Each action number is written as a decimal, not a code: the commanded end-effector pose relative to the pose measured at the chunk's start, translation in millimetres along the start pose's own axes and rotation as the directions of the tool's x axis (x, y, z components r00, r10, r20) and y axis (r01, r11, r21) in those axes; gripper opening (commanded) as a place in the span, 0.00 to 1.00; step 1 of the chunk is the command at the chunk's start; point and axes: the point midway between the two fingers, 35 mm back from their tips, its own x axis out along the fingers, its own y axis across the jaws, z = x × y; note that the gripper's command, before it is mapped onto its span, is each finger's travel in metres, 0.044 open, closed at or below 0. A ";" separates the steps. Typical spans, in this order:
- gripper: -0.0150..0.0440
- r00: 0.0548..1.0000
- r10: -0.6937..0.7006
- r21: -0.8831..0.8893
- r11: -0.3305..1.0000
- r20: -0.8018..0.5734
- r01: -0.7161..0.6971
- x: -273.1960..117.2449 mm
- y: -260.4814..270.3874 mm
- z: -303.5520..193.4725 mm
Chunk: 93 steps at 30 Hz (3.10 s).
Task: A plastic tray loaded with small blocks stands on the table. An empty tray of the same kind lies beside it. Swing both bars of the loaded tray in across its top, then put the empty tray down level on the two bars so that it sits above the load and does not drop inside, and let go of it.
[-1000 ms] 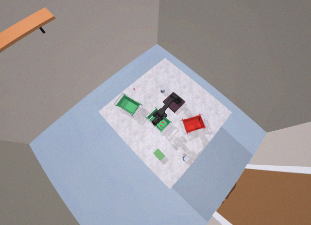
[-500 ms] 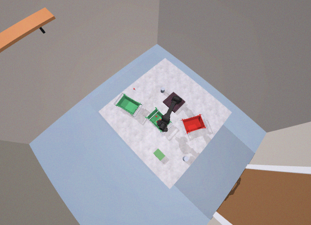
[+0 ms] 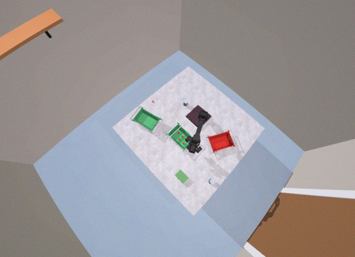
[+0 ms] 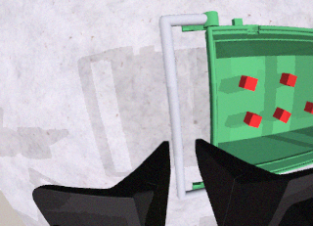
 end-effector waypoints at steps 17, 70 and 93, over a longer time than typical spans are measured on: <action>0.40 1.000 0.003 -0.043 0.999 -0.002 -0.003 42.4 2.2 0.8; 0.40 1.000 -0.003 -0.043 0.999 -0.001 0.003 0.7 -68.0 4.2; 0.40 1.000 -0.008 -0.047 0.999 0.001 0.008 8.6 -69.2 4.5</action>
